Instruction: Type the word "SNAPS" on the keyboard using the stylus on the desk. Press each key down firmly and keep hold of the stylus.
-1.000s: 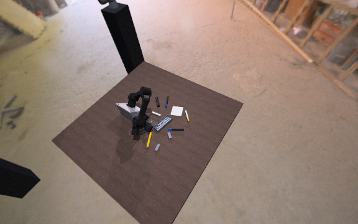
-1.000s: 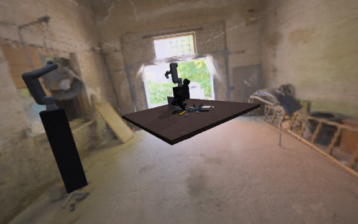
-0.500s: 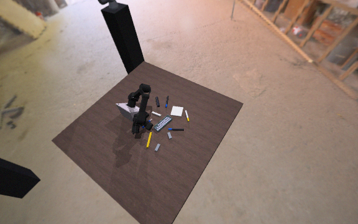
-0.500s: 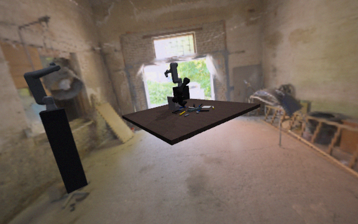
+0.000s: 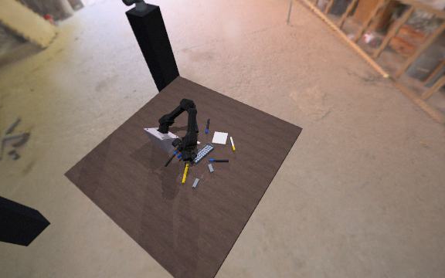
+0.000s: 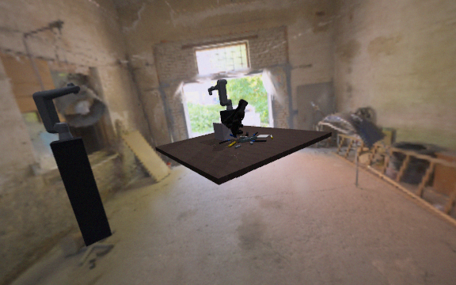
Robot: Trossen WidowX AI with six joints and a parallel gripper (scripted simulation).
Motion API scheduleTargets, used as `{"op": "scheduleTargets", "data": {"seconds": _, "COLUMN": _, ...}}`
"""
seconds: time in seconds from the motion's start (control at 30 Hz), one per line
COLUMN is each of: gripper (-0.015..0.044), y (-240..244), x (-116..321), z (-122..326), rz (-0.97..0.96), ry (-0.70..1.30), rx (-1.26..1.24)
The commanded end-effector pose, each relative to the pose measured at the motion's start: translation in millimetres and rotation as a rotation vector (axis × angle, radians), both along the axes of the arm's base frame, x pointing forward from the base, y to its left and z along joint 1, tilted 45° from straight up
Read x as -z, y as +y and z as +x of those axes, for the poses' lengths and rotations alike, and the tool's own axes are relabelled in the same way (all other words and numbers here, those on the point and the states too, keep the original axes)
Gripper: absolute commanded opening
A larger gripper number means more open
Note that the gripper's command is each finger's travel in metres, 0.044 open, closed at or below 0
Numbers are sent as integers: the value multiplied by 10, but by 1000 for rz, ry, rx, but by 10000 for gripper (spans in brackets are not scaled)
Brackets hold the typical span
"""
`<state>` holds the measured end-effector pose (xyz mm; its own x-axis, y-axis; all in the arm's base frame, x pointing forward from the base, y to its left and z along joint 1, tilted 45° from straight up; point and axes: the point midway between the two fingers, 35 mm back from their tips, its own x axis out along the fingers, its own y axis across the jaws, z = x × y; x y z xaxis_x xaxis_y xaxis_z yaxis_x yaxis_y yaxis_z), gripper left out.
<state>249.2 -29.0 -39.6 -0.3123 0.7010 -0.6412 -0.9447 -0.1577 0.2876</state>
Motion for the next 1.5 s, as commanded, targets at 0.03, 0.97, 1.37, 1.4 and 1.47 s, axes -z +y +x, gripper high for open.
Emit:
{"op": "scheduleTargets", "data": {"seconds": 0.03, "gripper": 0, "y": -14, "x": -43, "z": 91, "rz": -145, "ry": 28, "rx": -47}}
{"op": "scheduleTargets", "data": {"seconds": 0.97, "gripper": 0, "y": 92, "x": -952, "z": 974, "rz": -1078, "ry": -171, "rx": 94}}
{"op": "scheduleTargets", "data": {"seconds": 1.37, "gripper": 0, "y": 344, "x": -700, "z": 972, "rz": -1077, "ry": -171, "rx": 94}}
{"op": "scheduleTargets", "data": {"seconds": 1.4, "gripper": 0, "y": 344, "x": -700, "z": 972, "rz": -1077, "ry": -171, "rx": 94}}
{"op": "scheduleTargets", "data": {"seconds": 1.47, "gripper": 0, "y": 344, "x": -700, "z": 972, "rz": -1077, "ry": -171, "rx": 94}}
